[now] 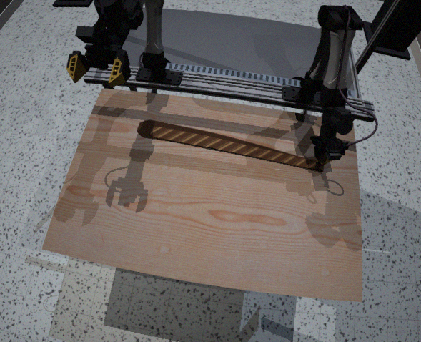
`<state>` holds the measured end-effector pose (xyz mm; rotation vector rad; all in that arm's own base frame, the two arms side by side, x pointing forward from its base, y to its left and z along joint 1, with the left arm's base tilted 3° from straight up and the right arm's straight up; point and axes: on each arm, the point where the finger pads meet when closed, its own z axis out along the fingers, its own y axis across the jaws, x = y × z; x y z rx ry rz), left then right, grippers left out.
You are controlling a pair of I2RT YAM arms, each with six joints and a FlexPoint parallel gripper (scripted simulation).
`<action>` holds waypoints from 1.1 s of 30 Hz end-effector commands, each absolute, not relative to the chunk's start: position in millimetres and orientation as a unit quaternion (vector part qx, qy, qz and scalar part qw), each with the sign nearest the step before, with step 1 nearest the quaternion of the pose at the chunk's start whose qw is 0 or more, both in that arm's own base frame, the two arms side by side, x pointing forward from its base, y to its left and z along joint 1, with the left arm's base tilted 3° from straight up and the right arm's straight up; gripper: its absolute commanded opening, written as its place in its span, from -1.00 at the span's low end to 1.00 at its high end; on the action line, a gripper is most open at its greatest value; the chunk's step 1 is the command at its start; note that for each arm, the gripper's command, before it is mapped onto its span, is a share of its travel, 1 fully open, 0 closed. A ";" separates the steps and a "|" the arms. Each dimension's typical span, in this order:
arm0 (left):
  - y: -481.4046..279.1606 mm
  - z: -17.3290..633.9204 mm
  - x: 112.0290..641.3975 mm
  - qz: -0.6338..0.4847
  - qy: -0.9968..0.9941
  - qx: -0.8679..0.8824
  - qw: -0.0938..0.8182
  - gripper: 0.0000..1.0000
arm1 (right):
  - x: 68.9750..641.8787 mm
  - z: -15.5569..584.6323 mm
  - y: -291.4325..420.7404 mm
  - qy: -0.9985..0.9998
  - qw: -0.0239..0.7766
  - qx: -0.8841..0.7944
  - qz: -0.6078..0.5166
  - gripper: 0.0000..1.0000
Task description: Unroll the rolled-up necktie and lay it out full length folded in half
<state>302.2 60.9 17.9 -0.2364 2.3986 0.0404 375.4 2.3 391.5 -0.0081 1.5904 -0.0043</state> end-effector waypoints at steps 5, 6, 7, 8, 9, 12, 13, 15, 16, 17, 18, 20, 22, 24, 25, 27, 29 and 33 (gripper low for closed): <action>59.9 10.3 299.4 0.015 0.930 -0.095 0.354 -0.86 | 377.3 397.3 1.6 0.711 0.703 -0.001 0.002 1.00; 59.9 10.0 299.4 0.015 0.930 -0.095 0.354 -0.86 | 377.3 397.3 1.6 0.711 0.703 -0.001 0.002 1.00; 59.9 9.9 299.4 0.015 0.930 -0.095 0.354 -0.86 | 377.3 397.3 1.6 0.711 0.703 -0.001 0.002 1.00; 59.9 9.8 299.4 0.015 0.930 -0.095 0.354 -0.86 | 377.3 397.3 1.6 0.711 0.703 -0.001 0.002 1.00; 59.9 9.7 299.4 0.015 0.930 -0.095 0.354 -0.86 | 377.3 397.3 1.6 0.711 0.703 -0.001 0.002 1.00; 59.9 9.7 299.4 0.015 0.930 -0.095 0.354 -0.86 | 377.3 397.3 1.6 0.711 0.703 -0.001 0.002 1.00; 59.9 9.7 299.4 0.015 0.930 -0.095 0.354 -0.86 | 377.3 397.3 1.6 0.711 0.703 -0.001 0.002 1.00; 59.9 9.7 299.4 0.015 0.930 -0.095 0.354 -0.86 | 377.3 397.3 1.6 0.711 0.703 -0.001 0.002 1.00; 59.9 9.7 299.4 0.015 0.930 -0.095 0.354 -0.86 | 377.3 397.3 1.6 0.711 0.703 -0.001 0.002 1.00; 59.9 9.7 299.4 0.015 0.930 -0.095 0.354 -0.86 | 377.3 397.3 1.6 0.711 0.703 -0.001 0.002 1.00; 59.9 9.7 299.4 0.015 0.930 -0.095 0.354 -0.86 | 377.3 397.3 1.6 0.711 0.703 -0.001 0.002 1.00; 59.9 9.7 299.4 0.015 0.930 -0.095 0.354 -0.86 | 377.3 397.3 1.6 0.711 0.703 -0.001 0.002 1.00; 59.9 9.7 299.4 0.015 0.930 -0.095 0.354 -0.86 | 377.3 397.3 1.6 0.711 0.703 -0.001 0.002 1.00; 59.9 9.7 299.4 0.015 0.930 -0.095 0.354 -0.86 | 377.3 397.3 1.6 0.711 0.703 -0.001 0.002 1.00; 59.9 9.7 299.4 0.015 0.930 -0.095 0.354 -0.86 | 377.3 397.3 1.6 0.711 0.703 -0.001 0.002 1.00; 59.9 9.5 299.4 0.015 0.930 -0.095 0.354 -0.86 | 377.3 397.3 1.6 0.711 0.703 -0.001 0.002 1.00; 59.8 8.3 299.5 0.015 0.930 -0.095 0.354 -0.86 | 377.3 397.3 1.6 0.711 0.703 -0.001 0.002 1.00; 59.7 3.5 299.6 0.015 0.930 -0.095 0.354 -0.86 | 377.3 397.3 1.6 0.711 0.703 -0.001 0.002 1.00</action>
